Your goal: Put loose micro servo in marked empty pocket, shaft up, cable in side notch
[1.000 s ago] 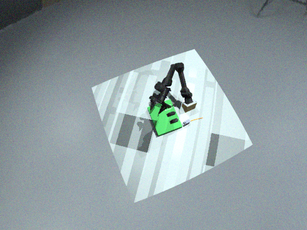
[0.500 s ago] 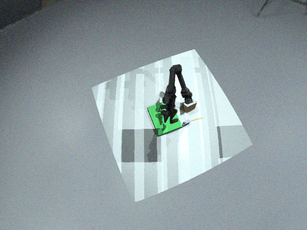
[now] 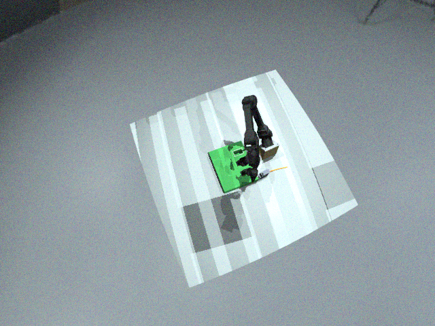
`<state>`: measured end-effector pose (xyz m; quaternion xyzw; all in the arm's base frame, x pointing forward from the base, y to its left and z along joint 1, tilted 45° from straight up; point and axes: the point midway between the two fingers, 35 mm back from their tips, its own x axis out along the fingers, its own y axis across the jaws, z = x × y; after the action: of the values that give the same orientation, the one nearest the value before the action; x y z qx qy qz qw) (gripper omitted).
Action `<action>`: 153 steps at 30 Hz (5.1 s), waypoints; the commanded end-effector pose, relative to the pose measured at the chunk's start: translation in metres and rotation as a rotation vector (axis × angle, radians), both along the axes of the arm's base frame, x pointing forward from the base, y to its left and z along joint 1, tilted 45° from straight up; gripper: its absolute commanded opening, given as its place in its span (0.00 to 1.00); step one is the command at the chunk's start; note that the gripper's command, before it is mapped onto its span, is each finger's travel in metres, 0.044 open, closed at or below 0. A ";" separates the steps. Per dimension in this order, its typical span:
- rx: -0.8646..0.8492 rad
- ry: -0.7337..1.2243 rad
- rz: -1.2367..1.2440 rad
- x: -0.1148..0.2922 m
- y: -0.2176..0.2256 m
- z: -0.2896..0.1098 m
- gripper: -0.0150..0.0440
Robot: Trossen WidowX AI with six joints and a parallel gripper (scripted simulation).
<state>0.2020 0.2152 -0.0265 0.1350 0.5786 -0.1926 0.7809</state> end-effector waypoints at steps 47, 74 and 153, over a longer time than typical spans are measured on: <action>-0.683 0.468 0.442 -0.118 -0.118 -0.092 1.00; -0.683 0.468 0.441 -0.118 -0.125 -0.099 0.39; -0.683 0.465 0.441 -0.067 -0.070 -0.042 0.25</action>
<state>0.1280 0.1410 -0.0663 -0.2996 0.6578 -0.2302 0.6516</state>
